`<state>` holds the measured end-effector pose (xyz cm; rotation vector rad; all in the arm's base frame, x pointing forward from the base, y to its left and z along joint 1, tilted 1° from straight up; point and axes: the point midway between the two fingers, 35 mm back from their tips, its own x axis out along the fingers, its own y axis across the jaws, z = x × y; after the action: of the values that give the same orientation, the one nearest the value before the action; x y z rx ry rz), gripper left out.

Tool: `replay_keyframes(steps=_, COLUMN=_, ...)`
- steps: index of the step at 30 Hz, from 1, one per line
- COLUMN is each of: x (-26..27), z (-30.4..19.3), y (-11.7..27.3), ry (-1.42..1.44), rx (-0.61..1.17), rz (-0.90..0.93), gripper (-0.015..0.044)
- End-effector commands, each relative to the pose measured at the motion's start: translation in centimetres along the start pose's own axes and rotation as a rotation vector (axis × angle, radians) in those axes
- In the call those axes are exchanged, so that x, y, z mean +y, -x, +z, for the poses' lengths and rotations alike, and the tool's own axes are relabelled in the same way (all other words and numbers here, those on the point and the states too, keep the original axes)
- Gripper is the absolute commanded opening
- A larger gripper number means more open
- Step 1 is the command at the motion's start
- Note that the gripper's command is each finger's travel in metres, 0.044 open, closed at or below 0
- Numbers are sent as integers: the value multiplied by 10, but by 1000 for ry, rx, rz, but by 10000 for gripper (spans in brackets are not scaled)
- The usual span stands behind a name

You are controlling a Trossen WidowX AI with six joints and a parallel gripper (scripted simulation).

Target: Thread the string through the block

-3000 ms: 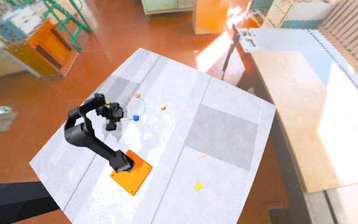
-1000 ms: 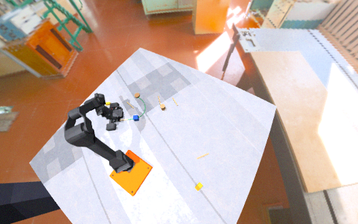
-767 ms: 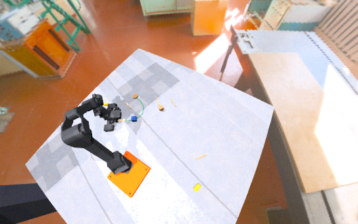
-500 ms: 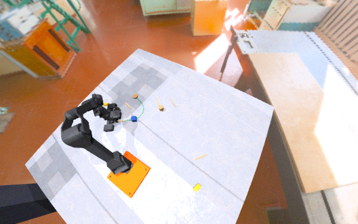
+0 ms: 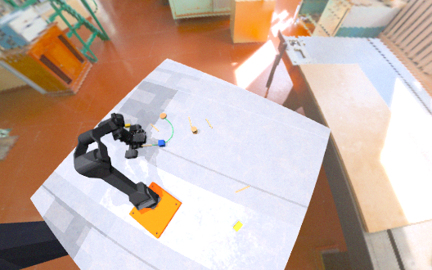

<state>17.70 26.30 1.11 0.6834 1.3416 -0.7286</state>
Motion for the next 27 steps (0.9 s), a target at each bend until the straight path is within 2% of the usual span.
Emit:
replay_keyframes(steps=1, x=0, z=-3, y=-2, ry=-4, rx=6, rz=-4, gripper=0)
replay_keyframes(steps=15, x=0, z=-3, y=-2, ry=-4, rx=6, rz=-4, gripper=0)
replay_keyframes(steps=23, x=2, z=1, y=10, ry=0, rx=0, rz=1, gripper=210)
replay_keyframes(steps=27, x=3, z=7, y=70, ry=-1, rx=-2, rz=8, gripper=210)
